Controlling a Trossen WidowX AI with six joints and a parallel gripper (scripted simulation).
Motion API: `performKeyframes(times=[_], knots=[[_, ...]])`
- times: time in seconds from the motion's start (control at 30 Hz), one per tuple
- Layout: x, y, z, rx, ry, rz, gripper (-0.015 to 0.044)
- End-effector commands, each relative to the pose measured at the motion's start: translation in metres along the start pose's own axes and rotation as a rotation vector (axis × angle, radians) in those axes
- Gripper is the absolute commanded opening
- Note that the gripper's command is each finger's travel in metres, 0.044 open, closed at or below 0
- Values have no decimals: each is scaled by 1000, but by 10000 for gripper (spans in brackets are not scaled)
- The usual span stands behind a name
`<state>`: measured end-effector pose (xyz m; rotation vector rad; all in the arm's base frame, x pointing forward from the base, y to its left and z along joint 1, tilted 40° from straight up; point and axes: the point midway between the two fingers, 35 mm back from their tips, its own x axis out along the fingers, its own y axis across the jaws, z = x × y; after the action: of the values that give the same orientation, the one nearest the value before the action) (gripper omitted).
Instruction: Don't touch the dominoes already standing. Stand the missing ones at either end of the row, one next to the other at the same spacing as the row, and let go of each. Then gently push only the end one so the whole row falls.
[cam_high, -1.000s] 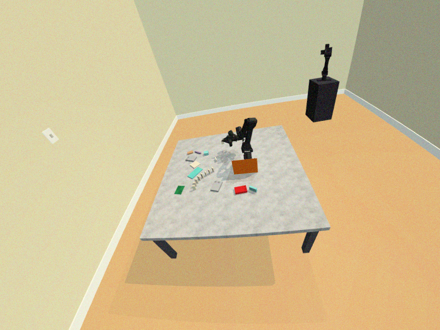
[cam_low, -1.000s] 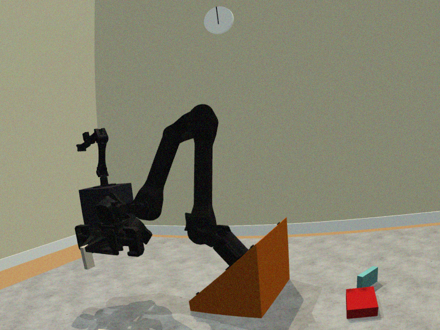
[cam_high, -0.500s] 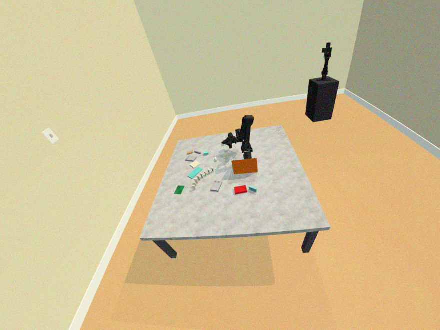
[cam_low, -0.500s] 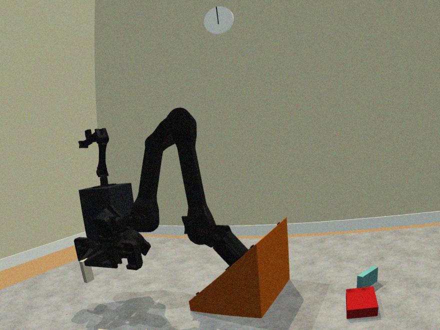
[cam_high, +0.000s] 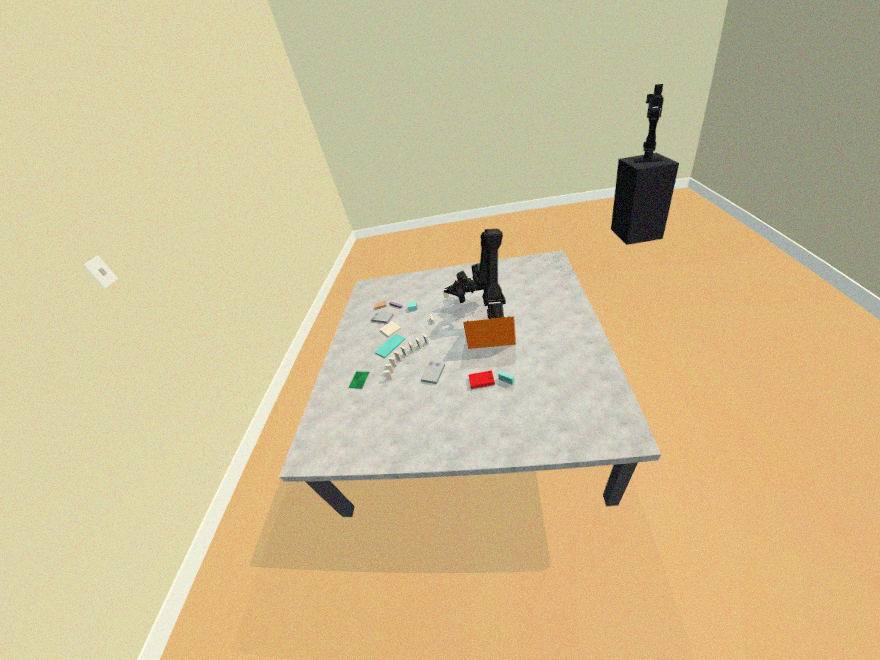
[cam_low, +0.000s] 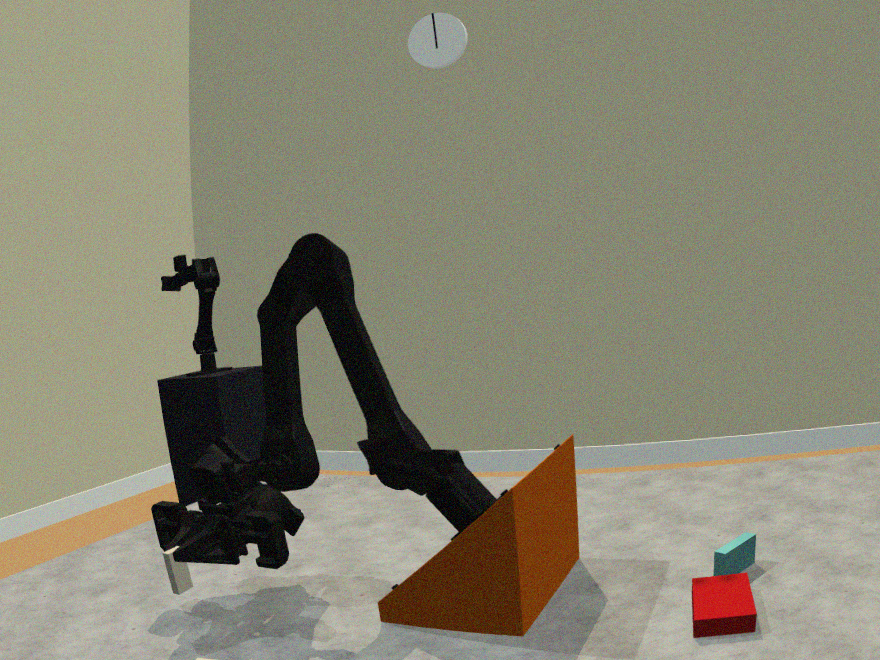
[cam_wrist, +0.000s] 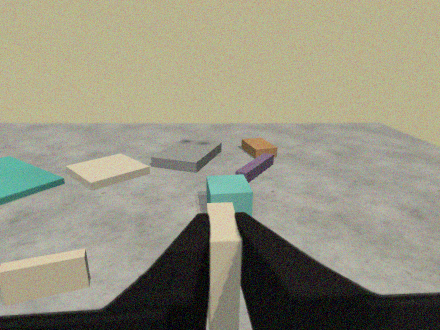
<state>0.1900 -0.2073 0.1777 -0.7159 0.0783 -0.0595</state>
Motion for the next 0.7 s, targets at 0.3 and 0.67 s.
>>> performKeyframes(times=[0.3, 0.67], knots=[[0, 7, -28, 1, -3, 3, 28], [-1, 12, -46, 3, -2, 2, 28]])
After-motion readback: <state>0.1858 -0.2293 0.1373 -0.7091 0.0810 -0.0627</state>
